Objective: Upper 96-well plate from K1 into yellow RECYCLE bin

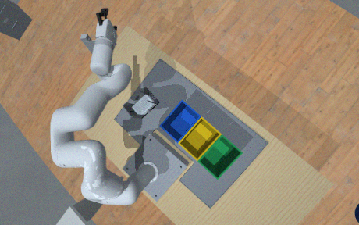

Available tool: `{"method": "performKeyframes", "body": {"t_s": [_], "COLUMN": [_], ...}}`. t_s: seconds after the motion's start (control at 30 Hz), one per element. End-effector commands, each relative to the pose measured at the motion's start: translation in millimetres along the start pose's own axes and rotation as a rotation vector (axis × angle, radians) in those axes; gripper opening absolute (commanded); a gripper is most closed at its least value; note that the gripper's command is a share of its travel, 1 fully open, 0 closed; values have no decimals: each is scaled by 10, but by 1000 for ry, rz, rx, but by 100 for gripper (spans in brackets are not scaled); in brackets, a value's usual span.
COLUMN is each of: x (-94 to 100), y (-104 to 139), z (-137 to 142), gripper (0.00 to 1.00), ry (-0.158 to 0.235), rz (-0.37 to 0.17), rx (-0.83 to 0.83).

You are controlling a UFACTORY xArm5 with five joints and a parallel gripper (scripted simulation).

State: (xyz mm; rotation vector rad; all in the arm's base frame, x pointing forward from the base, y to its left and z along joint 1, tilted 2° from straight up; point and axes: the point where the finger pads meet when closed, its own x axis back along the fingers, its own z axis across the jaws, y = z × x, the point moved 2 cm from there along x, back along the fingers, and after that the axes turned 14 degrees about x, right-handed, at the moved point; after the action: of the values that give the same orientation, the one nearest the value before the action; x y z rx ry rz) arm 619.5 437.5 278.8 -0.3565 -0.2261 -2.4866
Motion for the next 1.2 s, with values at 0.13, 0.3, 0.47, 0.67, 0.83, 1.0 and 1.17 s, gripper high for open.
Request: {"method": "performKeyframes", "body": {"t_s": [0.13,0.3,0.47,0.67,0.83,1.0,1.17], "x": [112,186,250,365,473,565,694], "y": [384,576,718,891,1040,1187,1325], "z": [-21,-61,-95,-157,-212,-256,-318], "gripper": [100,100,100,100,100,100,100], "ry": [-101,-157,-200,-241,-282,-331,-369], "rz": [-46,-74,-97,-128,-157,-192,-226], "rx": [-131,-209,-269,-329,-391,-469,-532]}}
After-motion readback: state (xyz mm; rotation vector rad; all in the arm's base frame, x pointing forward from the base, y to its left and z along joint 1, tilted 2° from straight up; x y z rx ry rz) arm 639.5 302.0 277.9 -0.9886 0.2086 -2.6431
